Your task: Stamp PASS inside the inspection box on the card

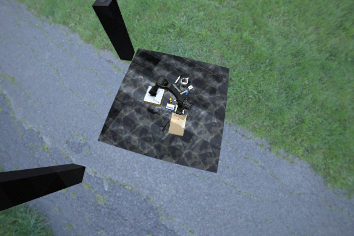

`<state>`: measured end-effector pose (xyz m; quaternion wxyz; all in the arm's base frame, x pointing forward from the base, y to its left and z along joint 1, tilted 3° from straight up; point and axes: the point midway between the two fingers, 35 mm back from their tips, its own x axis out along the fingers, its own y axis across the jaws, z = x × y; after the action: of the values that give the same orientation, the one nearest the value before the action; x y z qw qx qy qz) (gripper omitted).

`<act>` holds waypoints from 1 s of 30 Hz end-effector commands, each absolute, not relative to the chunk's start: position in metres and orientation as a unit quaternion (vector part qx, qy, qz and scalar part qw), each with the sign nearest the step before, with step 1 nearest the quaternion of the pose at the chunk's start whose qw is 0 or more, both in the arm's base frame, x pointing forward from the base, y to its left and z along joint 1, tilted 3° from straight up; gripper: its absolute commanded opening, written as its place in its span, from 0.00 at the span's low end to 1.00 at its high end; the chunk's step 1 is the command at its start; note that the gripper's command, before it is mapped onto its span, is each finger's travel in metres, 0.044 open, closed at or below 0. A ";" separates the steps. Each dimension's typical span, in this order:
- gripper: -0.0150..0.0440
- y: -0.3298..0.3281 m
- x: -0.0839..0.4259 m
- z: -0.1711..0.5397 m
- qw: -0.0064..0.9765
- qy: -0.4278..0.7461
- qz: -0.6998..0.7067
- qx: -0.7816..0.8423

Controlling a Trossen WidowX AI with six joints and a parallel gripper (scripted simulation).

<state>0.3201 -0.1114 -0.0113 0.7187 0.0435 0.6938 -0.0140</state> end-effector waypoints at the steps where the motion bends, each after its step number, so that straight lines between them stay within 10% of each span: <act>1: 0.25 -0.111 0.320 -0.014 0.718 0.695 -0.013 0.044; 30: 0.25 -0.112 0.320 -0.002 0.718 0.695 -0.013 0.044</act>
<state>0.3192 -0.1114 -0.0055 0.7144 0.0454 0.6982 -0.0130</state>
